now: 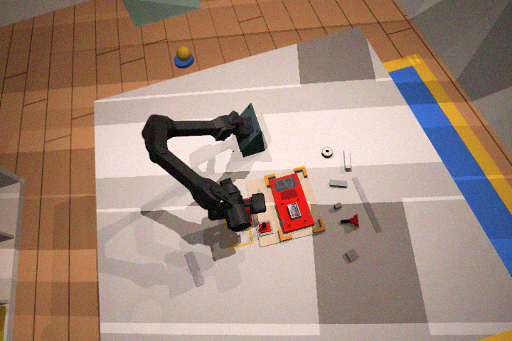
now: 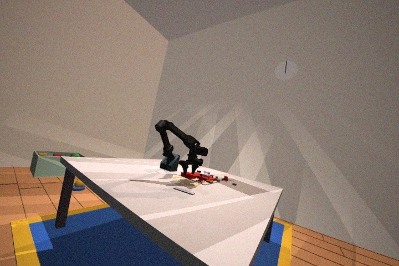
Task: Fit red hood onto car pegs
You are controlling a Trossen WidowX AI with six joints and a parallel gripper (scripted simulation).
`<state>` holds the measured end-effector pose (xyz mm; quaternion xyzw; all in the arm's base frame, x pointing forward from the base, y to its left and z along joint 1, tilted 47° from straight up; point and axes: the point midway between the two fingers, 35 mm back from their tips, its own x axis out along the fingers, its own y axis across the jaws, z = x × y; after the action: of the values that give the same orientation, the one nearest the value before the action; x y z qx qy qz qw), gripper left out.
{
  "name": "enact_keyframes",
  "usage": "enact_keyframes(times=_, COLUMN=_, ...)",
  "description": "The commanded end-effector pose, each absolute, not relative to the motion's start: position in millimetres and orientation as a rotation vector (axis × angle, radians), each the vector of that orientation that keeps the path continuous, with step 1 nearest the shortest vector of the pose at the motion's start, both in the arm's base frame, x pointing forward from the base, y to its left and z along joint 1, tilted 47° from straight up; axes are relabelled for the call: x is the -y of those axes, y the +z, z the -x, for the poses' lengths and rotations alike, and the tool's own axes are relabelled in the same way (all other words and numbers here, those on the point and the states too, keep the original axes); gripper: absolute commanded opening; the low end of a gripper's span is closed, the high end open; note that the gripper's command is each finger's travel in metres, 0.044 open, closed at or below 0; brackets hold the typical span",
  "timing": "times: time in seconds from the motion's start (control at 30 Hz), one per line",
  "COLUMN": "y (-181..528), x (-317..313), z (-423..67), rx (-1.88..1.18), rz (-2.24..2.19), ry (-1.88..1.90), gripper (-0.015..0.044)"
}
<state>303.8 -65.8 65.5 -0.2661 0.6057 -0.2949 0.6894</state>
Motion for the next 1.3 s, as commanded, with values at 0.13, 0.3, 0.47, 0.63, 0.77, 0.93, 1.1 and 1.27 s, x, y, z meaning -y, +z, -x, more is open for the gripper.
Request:
enact_keyframes(times=0.13, y=80.9, x=50.2, z=-303.7, rx=-1.349, rz=0.590, ry=-0.660, gripper=0.0000)
enact_keyframes(times=0.3, y=90.2, x=39.9, z=-302.4, rx=-1.349, rz=0.590, ry=-0.659, gripper=0.0000)
enact_keyframes(times=0.47, y=98.9, x=30.4, z=-301.2, rx=-1.350, rz=0.589, ry=-0.659, gripper=0.0000)
enact_keyframes(times=0.63, y=106.2, x=22.4, z=-300.2, rx=-1.350, rz=0.589, ry=-0.659, gripper=0.0000)
enact_keyframes(times=0.77, y=111.3, x=16.9, z=-299.5, rx=-1.350, rz=0.589, ry=-0.658, gripper=0.0000)
enact_keyframes(times=0.93, y=114.6, x=13.3, z=-299.0, rx=-1.350, rz=0.589, ry=-0.658, gripper=0.0000)
enact_keyframes(times=1.1, y=107.5, x=9.8, z=-301.5, rx=-1.356, rz=0.603, ry=-0.649, gripper=0.0000)
enact_keyframes(times=1.27, y=97.5, x=-2.1, z=-307.1, rx=-1.365, rz=0.618, ry=-0.629, gripper=0.0000)
